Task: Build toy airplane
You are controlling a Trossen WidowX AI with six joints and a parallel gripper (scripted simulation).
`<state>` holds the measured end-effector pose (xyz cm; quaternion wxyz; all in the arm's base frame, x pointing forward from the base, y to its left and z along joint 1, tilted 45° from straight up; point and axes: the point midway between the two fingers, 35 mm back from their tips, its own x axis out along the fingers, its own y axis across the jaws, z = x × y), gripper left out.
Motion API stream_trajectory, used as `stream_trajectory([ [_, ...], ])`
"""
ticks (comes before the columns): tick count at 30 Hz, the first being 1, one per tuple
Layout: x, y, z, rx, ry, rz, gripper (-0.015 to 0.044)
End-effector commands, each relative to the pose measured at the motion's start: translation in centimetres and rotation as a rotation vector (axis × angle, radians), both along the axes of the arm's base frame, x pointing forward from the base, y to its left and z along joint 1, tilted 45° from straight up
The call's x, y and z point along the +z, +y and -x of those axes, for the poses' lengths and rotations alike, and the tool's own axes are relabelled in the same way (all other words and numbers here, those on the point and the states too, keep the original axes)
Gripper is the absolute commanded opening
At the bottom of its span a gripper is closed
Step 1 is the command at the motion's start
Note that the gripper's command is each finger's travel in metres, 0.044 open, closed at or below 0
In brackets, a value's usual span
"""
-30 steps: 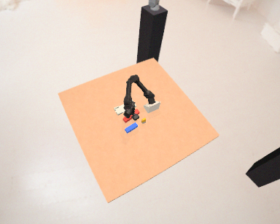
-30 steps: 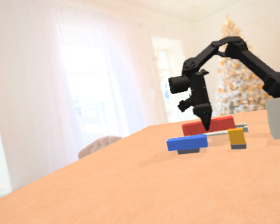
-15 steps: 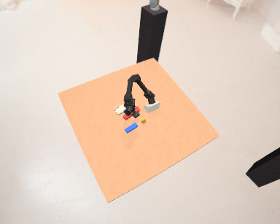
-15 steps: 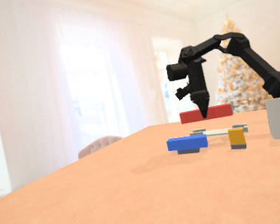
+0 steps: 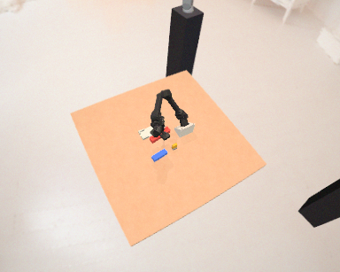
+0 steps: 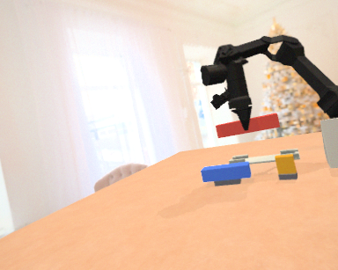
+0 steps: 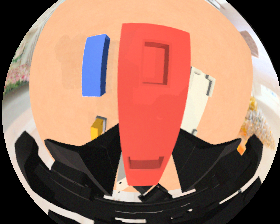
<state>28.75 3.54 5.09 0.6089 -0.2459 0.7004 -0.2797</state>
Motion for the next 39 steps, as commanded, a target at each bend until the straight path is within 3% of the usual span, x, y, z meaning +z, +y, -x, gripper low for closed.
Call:
stream_trajectory([
  [1,0.7,-0.7,-0.3,-0.006,-0.014,-0.011,0.0],
  [39,5.2,-11.9,1.1,-0.07,-0.082,-0.01,0.0],
])
